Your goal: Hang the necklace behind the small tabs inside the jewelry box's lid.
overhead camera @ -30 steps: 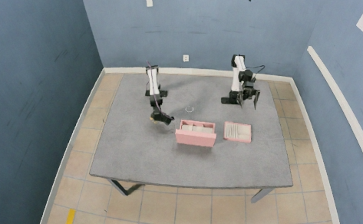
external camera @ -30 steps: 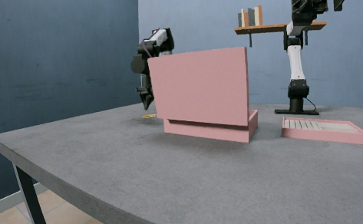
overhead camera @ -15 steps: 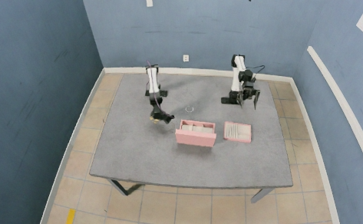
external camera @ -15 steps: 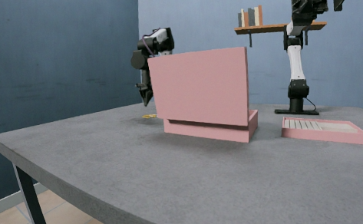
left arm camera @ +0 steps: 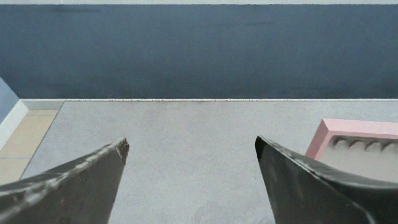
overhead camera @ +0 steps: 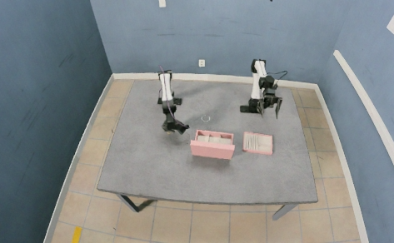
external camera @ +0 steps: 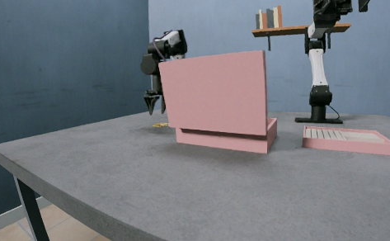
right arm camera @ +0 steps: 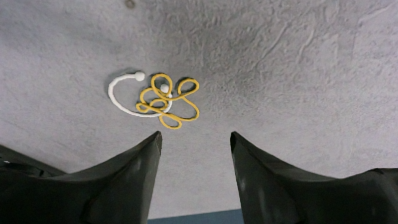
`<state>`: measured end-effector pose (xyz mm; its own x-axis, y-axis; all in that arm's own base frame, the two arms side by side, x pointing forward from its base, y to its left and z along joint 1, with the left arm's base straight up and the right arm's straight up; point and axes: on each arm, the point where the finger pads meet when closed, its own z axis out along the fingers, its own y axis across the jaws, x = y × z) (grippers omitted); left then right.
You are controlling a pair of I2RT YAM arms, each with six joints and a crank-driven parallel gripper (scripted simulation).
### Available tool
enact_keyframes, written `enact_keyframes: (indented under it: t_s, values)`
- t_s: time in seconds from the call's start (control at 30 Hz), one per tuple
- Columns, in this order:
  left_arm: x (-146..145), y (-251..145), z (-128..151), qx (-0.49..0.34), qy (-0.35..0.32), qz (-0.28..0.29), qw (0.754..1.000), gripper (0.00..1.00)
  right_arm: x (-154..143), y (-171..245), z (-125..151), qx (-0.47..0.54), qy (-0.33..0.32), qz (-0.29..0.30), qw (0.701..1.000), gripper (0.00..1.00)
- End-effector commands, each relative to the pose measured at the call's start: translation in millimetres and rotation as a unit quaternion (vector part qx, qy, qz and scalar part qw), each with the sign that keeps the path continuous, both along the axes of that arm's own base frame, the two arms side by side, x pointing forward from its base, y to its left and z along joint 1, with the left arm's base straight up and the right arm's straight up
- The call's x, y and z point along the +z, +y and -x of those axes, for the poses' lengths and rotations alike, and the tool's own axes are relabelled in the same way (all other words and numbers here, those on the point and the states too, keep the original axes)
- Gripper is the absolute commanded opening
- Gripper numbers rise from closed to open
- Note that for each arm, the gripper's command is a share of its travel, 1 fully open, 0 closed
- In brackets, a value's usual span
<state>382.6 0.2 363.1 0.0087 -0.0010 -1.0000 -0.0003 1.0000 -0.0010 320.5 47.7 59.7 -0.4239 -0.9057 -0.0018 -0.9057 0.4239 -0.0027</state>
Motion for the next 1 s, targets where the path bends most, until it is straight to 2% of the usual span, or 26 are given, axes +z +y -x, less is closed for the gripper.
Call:
enact_keyframes:
  t_s: [0.0, 0.07, 0.1, 0.2, 0.5, 0.57, 0.77, 0.97]
  values:
    - [9.2, 2.6, 4.1, 0.005, -0.011, -0.002, 1.000, 1.00, 6.4, 4.8, -5.7, 0.009, -0.008, -0.004, 1.000, 0.59]
    - [9.2, 2.6, 4.1, 0.005, -0.011, -0.002, 1.000, 1.00, 16.0, -3.2, -5.4, -0.026, -0.023, -0.003, 0.999, 0.59]
    - [9.2, 2.6, 4.1, 0.005, -0.011, -0.002, 1.000, 1.00, 12.1, -4.7, 4.3, -0.045, -0.015, -0.001, 0.999, 0.59]
    - [9.2, 2.6, 4.1, 0.005, -0.011, -0.002, 1.000, 1.00, 12.2, -5.9, 4.9, -0.125, -0.027, -0.007, 0.992, 0.59]
    - [9.2, 2.6, 4.1, 0.005, -0.011, -0.002, 1.000, 1.00, 11.3, -11.6, 23.7, -0.369, -0.030, -0.014, 0.929, 0.59]
    - [9.2, 2.6, 4.1, 0.005, -0.011, -0.002, 1.000, 1.00, 11.3, -11.6, 23.7, -0.369, -0.030, -0.014, 0.929, 0.59]
    - [9.2, 2.6, 4.1, 0.005, -0.011, -0.002, 1.000, 1.00, 10.8, -14.7, 32.5, -0.507, -0.028, -0.017, 0.861, 0.59]
    - [9.2, 2.6, 4.1, 0.005, -0.011, -0.002, 1.000, 1.00, 10.1, -16.4, 37.9, -0.632, -0.028, -0.019, 0.775, 0.59]
